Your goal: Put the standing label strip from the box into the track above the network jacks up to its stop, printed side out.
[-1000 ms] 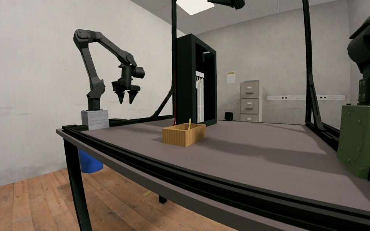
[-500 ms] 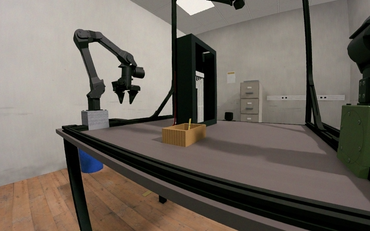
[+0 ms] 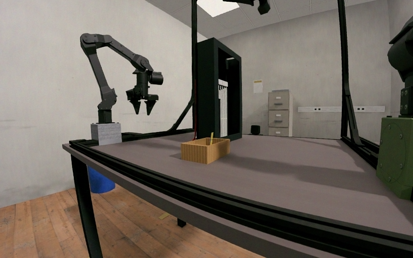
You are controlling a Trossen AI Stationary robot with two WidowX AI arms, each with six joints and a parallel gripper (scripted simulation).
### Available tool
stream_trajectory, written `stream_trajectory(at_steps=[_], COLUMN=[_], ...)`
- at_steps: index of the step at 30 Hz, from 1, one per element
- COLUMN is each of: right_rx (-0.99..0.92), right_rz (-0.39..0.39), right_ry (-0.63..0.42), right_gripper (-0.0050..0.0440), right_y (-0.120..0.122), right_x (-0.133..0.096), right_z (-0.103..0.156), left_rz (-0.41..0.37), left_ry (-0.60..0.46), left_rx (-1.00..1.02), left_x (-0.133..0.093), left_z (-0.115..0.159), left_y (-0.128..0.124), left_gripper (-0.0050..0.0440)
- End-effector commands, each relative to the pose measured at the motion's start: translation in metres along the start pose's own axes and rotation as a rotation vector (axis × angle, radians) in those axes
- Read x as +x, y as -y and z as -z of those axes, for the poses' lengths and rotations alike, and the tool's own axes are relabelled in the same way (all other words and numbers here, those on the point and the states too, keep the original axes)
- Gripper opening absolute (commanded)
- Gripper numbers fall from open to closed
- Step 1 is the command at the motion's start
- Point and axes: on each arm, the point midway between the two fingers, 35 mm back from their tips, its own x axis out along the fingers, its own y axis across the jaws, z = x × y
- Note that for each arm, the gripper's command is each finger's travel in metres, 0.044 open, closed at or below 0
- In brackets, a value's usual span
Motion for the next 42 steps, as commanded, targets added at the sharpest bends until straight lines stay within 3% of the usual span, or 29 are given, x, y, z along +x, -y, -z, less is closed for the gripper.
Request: stream_trajectory(at_steps=[1, 10, 12, 19, 27, 29, 32, 37, 42], right_rx=[-0.007, -0.052, -0.052, -0.121, -0.245, -0.245, -0.303, -0.417, -0.519], right_rz=[-0.002, -0.033, -0.033, -0.174, -0.51, -0.51, -0.674, -0.956, -1.182], right_ry=[-0.086, -0.285, -0.285, -0.473, -0.603, -0.603, -0.597, -0.502, -0.326], right_gripper=[0.044, 0.044, 0.044, 0.044, 0.044, 0.044, 0.044, 0.044, 0.044], right_y=[-0.01, -0.047, -0.047, -0.089, -0.139, -0.139, -0.152, -0.165, -0.165], right_x=[-0.013, -0.039, -0.039, -0.073, -0.127, -0.127, -0.15, -0.188, -0.22], right_z=[0.01, 0.015, 0.015, 0.005, -0.031, -0.031, -0.051, -0.089, -0.123], left_rz=[-0.005, -0.01, -0.01, -0.014, -0.02, -0.02, -0.023, -0.027, -0.03], left_ry=[-0.007, -0.137, -0.137, -0.277, -0.467, -0.467, -0.544, -0.673, -0.784], left_rx=[-0.001, -0.004, -0.004, -0.006, -0.009, -0.009, -0.011, -0.014, -0.017], left_x=[0.005, 0.024, 0.024, 0.041, 0.059, 0.059, 0.065, 0.072, 0.076], left_z=[-0.006, 0.017, 0.017, 0.044, 0.083, 0.083, 0.099, 0.126, 0.15], left_y=[-0.002, -0.003, -0.003, -0.005, -0.007, -0.007, -0.008, -0.01, -0.011], left_gripper=[0.01, 0.01, 0.01, 0.01, 0.01, 0.01, 0.01, 0.01, 0.01])
